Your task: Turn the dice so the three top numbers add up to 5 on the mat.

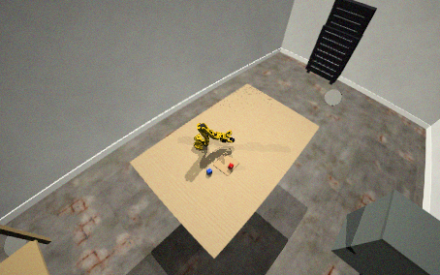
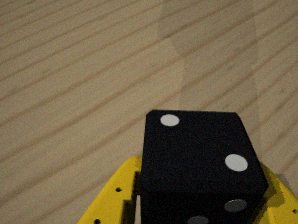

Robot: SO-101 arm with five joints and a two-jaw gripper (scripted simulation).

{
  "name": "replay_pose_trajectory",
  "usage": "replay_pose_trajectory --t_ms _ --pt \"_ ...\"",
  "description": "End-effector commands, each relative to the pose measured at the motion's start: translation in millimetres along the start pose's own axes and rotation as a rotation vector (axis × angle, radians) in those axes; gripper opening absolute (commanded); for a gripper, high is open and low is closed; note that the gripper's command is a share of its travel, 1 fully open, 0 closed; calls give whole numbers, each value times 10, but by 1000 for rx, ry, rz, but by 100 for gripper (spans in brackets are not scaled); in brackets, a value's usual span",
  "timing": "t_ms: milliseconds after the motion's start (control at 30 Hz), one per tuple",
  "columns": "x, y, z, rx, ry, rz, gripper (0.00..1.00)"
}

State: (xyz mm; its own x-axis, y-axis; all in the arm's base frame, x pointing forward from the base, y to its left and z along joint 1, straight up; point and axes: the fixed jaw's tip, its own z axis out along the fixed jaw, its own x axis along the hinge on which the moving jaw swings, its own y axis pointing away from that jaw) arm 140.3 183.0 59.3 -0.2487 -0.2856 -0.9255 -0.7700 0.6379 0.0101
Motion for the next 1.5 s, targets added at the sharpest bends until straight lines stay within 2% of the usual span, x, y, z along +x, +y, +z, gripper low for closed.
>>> replay_pose_trajectory --t_ms 0,1467 --pt "-45 23 -1 -9 -25 -9 0" --pt "70 21 47 -9 -25 -9 0"
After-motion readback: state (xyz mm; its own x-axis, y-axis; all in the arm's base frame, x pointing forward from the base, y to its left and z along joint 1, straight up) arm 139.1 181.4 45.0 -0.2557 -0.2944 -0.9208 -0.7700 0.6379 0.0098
